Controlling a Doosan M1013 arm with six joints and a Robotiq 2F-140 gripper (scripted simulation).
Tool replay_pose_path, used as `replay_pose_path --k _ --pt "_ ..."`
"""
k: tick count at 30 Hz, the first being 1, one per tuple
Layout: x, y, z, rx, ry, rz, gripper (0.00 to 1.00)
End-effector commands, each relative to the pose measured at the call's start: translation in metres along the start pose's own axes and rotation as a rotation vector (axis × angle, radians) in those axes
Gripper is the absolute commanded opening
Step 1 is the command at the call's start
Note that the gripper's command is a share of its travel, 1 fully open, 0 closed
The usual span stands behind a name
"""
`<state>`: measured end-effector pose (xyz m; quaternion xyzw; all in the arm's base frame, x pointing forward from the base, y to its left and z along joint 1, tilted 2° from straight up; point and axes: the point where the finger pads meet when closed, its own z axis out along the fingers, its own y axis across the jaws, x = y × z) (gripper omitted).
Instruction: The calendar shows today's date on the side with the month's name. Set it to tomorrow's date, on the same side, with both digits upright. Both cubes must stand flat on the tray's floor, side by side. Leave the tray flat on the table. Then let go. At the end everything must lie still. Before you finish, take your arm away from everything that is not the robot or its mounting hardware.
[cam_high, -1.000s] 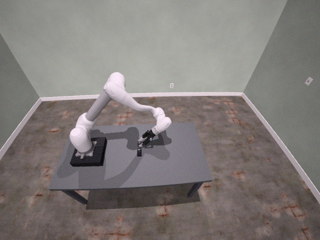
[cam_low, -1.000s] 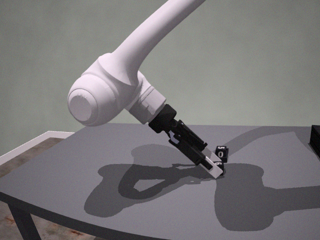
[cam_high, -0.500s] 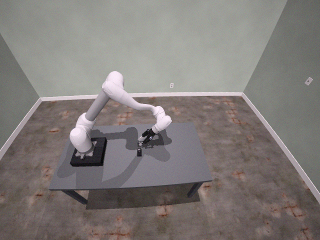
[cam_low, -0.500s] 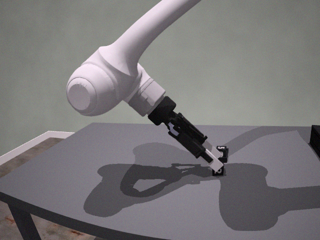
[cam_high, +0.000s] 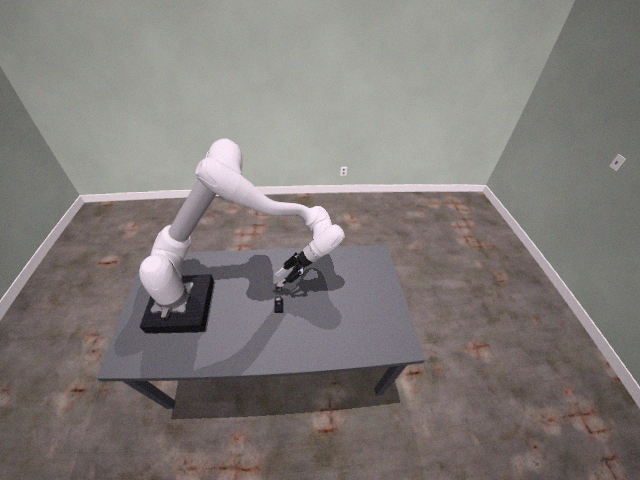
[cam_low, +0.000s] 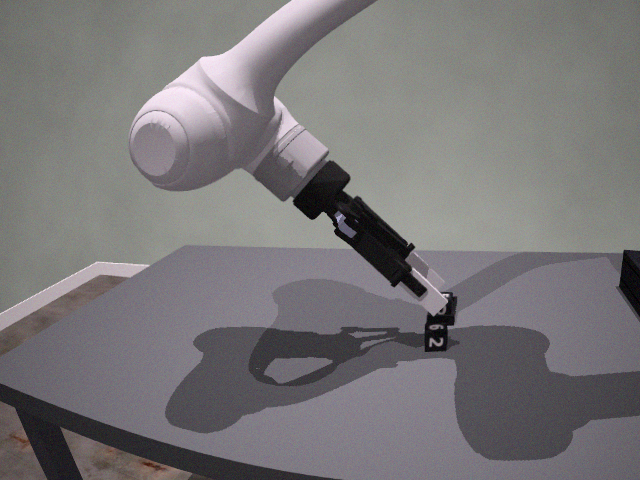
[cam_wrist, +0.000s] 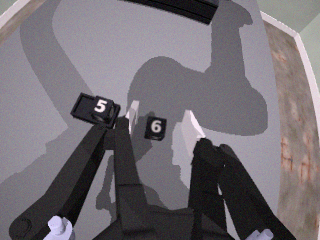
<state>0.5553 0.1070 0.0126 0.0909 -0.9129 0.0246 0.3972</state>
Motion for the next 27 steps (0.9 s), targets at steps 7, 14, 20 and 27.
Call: replay_pose_path --k 7,14,20,27 --pt "0.0052 0.0 -0.0052 0.0 0.0 0.0 0.41" --pt "0.006 0.0 -0.0043 0.0 -0.057 0.0 0.41" --pt "0.008 0.0 -0.0042 0.0 -0.215 0.0 0.41" --pt "0.012 0.0 -0.0043 0.0 -0.263 0.0 0.41"
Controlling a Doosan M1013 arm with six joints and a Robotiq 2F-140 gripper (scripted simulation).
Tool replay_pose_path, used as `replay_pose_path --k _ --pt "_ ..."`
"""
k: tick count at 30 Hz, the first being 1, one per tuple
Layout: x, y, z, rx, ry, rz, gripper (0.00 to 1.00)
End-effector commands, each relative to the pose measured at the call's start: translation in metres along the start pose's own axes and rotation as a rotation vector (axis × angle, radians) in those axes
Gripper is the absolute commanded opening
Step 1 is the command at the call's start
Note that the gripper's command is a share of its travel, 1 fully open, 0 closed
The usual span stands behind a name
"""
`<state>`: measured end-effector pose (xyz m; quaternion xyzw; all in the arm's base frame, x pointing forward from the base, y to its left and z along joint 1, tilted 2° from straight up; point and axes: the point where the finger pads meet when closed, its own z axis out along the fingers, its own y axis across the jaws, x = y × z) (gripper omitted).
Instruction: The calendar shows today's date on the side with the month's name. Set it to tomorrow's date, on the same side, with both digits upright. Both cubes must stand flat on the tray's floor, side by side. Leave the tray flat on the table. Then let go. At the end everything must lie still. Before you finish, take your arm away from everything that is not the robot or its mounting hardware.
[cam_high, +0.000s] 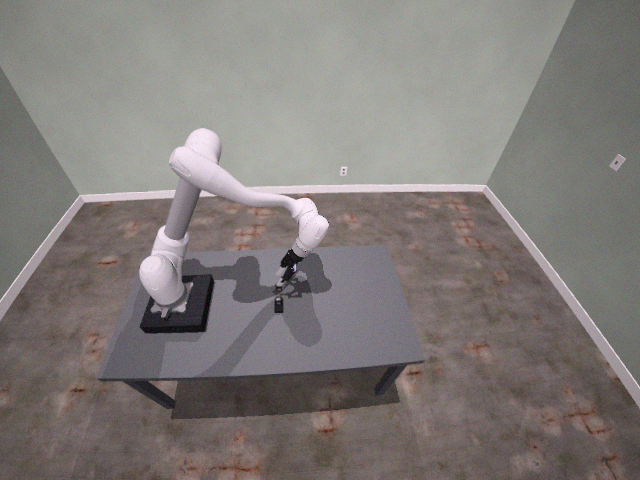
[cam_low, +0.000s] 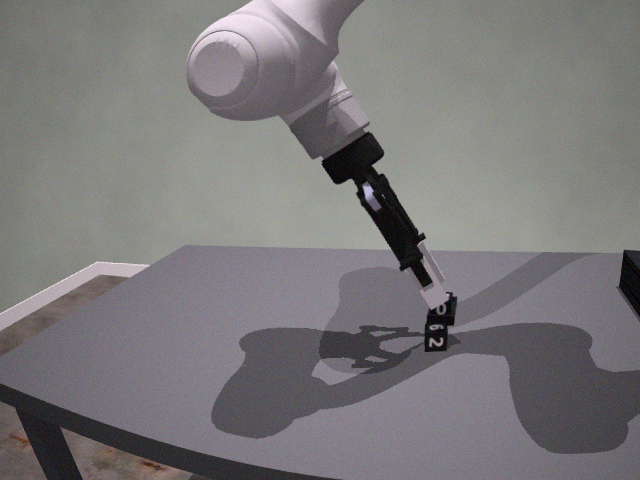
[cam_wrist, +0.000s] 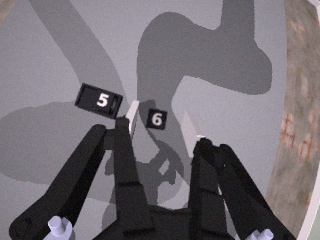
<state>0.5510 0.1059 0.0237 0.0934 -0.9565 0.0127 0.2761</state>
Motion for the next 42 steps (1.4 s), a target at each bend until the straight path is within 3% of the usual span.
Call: replay_pose_path --k 1,4,9,19,26,33,34,42 --pt "0.001 0.0 0.0 0.0 -0.008 0.0 0.41" --pt "0.002 0.0 0.001 -0.001 -0.06 -0.001 0.41" --pt "0.004 0.0 0.001 -0.001 -0.218 0.0 0.41" --pt "0.008 0.0 0.001 -0.001 -0.281 0.0 0.41" --pt "0.01 0.0 0.003 -0.001 -0.479 -0.001 0.41" --pt "0.014 0.0 0.003 0.0 -0.527 0.0 0.41" --pt "0.014 0.0 0.003 0.0 -0.527 0.0 1.0" --pt "0.014 0.0 0.003 0.0 -0.527 0.0 1.0"
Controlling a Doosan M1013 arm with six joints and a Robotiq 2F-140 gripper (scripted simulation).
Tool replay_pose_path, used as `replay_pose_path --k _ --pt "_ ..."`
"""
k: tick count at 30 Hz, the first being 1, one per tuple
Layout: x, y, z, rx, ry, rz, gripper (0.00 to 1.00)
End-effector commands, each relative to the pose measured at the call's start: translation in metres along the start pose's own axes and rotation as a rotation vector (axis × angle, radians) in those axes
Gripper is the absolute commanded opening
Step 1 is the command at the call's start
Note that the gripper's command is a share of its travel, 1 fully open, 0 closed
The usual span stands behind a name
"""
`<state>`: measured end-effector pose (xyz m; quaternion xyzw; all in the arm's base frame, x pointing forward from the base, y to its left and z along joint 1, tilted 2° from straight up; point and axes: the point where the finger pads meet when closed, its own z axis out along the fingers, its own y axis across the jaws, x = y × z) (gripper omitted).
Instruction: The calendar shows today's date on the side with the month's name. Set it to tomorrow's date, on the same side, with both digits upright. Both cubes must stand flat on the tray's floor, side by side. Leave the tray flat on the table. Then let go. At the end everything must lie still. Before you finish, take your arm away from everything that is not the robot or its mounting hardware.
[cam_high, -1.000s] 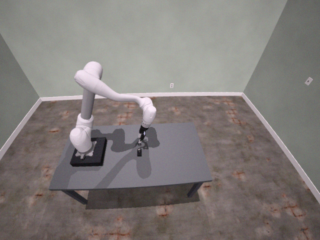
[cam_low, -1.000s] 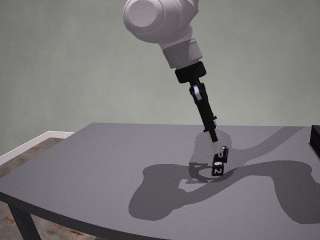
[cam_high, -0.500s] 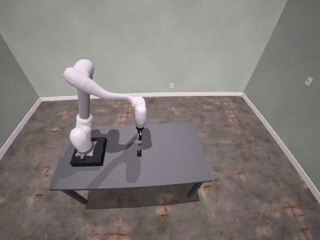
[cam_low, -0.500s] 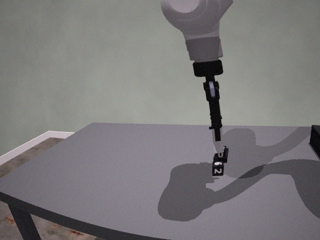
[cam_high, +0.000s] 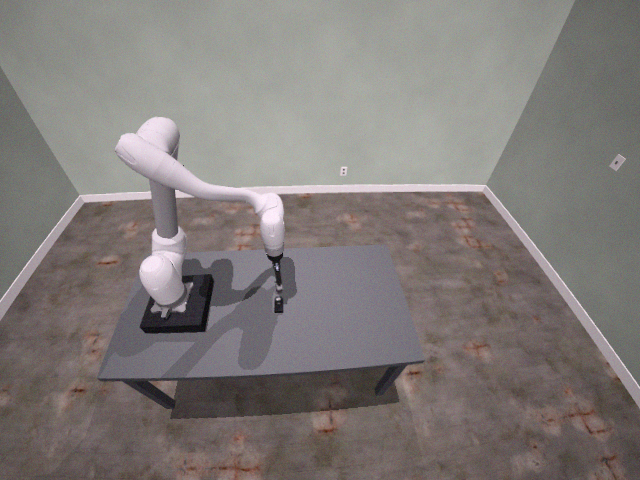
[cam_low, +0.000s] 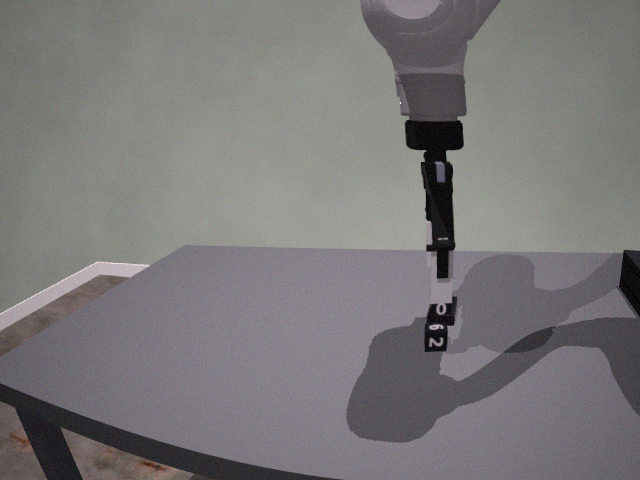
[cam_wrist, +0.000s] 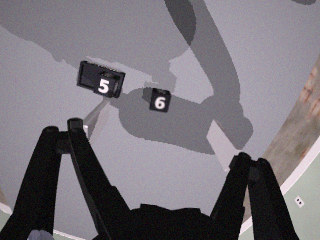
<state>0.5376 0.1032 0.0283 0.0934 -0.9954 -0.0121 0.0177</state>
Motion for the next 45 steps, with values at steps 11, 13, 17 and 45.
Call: replay_pose_path --k 11,13,17,45 --pt "0.0 0.0 0.0 0.0 0.0 0.016 1.0" --pt "0.0 0.0 -0.001 0.0 0.0 0.067 1.0" --pt "0.0 0.0 -0.002 0.0 0.0 0.272 1.0" --pt "0.0 -0.001 -0.01 -0.001 0.0 1.327 1.0"
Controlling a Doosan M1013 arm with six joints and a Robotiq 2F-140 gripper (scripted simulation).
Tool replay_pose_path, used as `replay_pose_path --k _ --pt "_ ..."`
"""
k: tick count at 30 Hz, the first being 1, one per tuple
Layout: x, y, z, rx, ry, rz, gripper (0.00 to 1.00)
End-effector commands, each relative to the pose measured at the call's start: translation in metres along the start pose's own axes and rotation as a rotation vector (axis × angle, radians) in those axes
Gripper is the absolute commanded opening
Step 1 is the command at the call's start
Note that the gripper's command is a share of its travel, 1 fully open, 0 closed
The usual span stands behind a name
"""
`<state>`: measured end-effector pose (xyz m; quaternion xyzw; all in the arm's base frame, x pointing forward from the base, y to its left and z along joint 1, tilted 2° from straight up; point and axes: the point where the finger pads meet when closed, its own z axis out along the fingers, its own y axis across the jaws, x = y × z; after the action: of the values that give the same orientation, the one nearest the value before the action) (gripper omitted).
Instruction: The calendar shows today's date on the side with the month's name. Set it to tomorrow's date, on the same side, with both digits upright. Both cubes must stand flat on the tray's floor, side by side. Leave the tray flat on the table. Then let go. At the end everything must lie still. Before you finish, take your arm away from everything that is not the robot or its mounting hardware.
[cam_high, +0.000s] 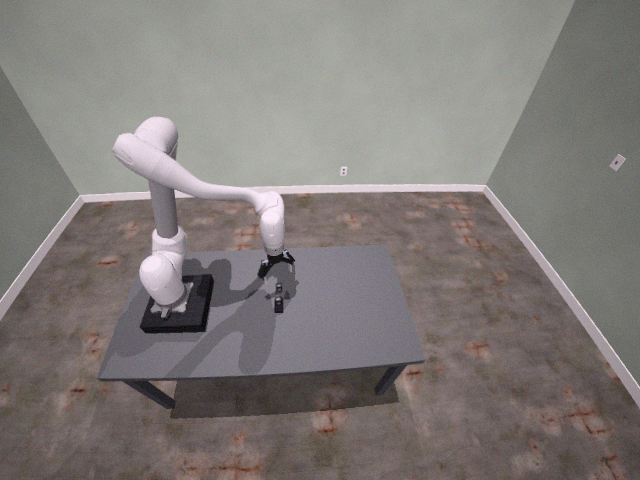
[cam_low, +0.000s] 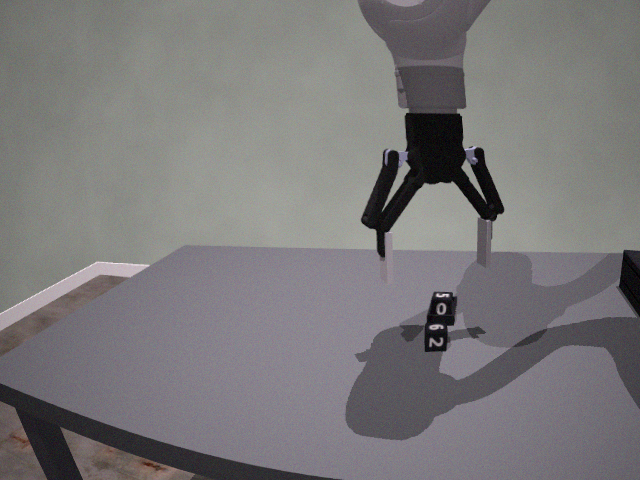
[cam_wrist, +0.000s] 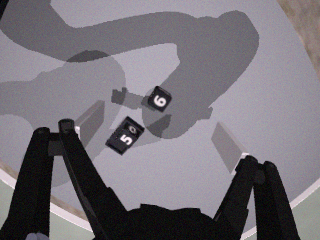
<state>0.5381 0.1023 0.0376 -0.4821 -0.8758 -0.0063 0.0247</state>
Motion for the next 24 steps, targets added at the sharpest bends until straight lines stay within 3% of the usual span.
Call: replay_pose_path --k 1,6,12,13,24 --pt "0.0 0.0 -0.0012 0.006 -0.012 0.156 1.0" --pt "0.0 0.0 -0.0027 0.005 -0.012 0.348 1.0" --pt "-0.0001 0.0 -0.003 0.005 -0.013 0.385 1.0" --pt "-0.0001 0.0 -0.003 0.005 -0.013 0.385 0.29" --pt "-0.0001 0.0 -0.003 0.005 -0.013 0.385 0.29"
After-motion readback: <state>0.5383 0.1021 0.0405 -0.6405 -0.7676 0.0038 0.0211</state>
